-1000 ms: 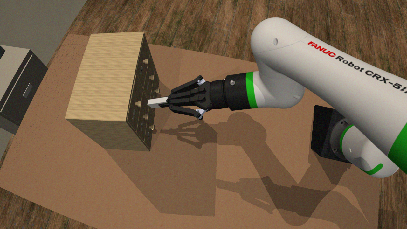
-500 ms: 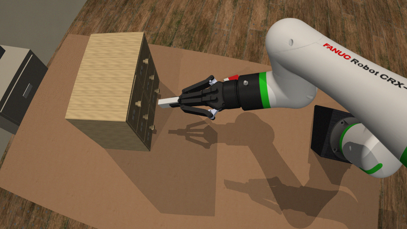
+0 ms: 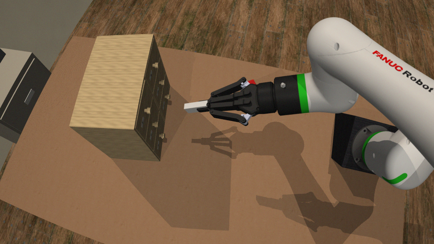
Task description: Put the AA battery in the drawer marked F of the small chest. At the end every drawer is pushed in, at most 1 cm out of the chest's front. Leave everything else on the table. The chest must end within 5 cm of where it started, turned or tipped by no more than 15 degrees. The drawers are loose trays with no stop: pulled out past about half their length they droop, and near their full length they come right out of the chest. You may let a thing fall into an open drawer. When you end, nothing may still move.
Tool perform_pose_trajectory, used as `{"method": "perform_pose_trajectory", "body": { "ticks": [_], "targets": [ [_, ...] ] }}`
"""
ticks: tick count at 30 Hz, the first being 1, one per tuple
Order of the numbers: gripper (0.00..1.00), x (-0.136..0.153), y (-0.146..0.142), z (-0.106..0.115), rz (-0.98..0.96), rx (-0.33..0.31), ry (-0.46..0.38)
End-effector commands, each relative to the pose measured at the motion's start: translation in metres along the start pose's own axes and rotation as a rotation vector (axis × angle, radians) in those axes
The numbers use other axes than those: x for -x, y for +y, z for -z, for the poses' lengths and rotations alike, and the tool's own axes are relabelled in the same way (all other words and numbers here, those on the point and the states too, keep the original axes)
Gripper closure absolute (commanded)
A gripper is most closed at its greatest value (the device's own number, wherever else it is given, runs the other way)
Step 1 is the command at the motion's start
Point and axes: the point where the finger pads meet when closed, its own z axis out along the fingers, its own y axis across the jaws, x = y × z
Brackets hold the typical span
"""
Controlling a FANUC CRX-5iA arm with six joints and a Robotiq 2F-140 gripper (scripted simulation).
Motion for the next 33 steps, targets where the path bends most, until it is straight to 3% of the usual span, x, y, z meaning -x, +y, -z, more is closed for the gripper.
{"method": "perform_pose_trajectory", "body": {
  "ticks": [1, 17, 33],
  "targets": [
    [1.0, 0.0, 0.0, 0.0, 0.0, 0.0, 0.0],
    [1.0, -0.003, 0.0, 0.006, 0.0, 0.0, -0.049],
    [1.0, -0.013, 0.0, 0.028, 0.0, -0.001, -0.262]
  ]
}}
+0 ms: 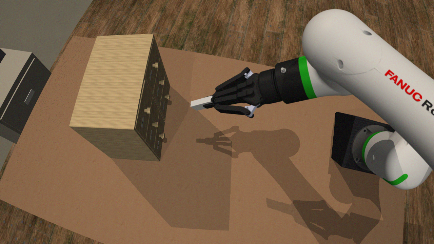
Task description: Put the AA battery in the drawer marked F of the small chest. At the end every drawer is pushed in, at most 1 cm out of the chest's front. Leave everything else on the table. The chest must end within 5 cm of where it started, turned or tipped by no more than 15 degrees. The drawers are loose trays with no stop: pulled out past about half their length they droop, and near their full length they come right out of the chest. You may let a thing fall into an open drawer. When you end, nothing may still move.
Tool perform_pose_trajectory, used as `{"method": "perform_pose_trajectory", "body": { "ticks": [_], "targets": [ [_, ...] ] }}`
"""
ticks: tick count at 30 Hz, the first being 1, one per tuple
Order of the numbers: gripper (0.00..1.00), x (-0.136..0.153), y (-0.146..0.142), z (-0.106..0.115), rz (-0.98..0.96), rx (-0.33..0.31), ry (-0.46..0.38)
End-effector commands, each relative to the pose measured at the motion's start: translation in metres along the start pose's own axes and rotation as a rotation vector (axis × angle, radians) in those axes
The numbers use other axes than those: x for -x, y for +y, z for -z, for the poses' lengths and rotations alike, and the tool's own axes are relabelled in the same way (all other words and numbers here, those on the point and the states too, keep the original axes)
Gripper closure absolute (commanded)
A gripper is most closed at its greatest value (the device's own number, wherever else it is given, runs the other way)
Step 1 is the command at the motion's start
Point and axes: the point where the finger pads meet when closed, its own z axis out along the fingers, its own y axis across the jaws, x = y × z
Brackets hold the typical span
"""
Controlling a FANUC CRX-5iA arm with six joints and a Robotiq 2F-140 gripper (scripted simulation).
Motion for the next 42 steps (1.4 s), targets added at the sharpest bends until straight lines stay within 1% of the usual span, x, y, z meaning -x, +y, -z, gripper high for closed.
{"method": "perform_pose_trajectory", "body": {
  "ticks": [1, 5, 8, 12, 16, 18, 23, 28, 33, 35, 38, 42],
  "targets": [
    [1.0, 0.0, -0.001, 0.005, -0.005, 0.0, -0.063],
    [1.0, -0.003, -0.001, 0.016, -0.005, 0.0, -0.157],
    [1.0, -0.005, -0.001, 0.025, -0.005, 0.0, -0.243],
    [1.0, -0.009, -0.001, 0.042, -0.005, 0.0, -0.386],
    [1.0, -0.013, -0.001, 0.061, -0.005, -0.001, -0.552],
    [1.0, -0.013, -0.001, 0.061, -0.005, -0.001, -0.552],
    [1.0, -0.018, -0.001, 0.081, -0.005, -0.001, -0.727],
    [1.0, -0.021, -0.001, 0.096, -0.005, -0.001, -0.862],
    [1.0, -0.024, -0.001, 0.106, -0.005, -0.002, -0.954],
    [1.0, -0.024, -0.001, 0.106, -0.005, -0.002, -0.954],
    [1.0, -0.025, -0.001, 0.11, -0.005, -0.002, -0.989],
    [1.0, -0.026, -0.001, 0.113, -0.005, -0.002, -1.015]
  ]
}}
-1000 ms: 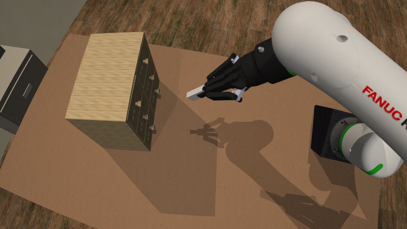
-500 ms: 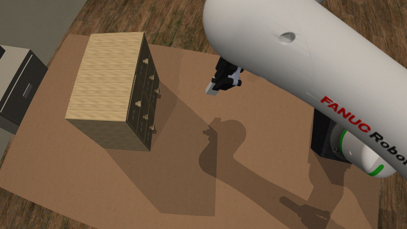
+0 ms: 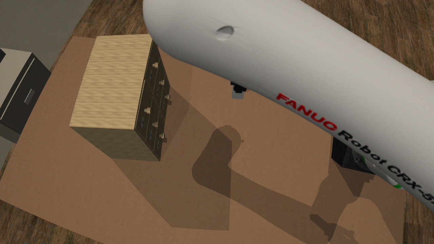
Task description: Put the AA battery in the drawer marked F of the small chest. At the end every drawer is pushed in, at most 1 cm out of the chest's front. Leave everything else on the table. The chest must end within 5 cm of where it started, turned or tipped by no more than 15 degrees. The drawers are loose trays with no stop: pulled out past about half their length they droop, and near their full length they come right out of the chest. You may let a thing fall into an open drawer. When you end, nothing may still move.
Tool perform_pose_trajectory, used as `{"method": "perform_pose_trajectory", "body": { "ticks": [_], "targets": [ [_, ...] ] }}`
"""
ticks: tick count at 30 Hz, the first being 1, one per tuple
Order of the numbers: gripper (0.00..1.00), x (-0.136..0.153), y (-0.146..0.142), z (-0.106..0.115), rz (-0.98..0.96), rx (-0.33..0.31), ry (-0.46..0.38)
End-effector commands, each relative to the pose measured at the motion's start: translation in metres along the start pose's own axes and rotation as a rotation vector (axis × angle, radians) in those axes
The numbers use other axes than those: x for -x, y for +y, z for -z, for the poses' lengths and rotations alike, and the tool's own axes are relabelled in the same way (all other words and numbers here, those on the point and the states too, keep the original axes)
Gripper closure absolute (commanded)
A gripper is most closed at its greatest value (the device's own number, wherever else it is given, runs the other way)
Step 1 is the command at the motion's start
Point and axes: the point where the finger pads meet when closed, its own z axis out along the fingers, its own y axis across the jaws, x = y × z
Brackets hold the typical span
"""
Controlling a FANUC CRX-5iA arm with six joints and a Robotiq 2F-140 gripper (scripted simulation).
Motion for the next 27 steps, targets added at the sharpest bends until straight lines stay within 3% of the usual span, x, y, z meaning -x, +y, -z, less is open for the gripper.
{"method": "perform_pose_trajectory", "body": {
  "ticks": [1, 17, 18, 27],
  "targets": [
    [1.0, 0.0012, 0.0001, 0.0014, 0.0, 0.0, -0.016],
    [1.0, 0.0015, 0.0001, 0.0018, 0.0, 0.0, -0.021],
    [0.0, 0.0015, 0.0001, 0.0018, 0.0, 0.0, -0.021],
    [0.0, 0.0015, 0.0001, 0.0018, 0.0, 0.0, -0.021]
  ]
}}
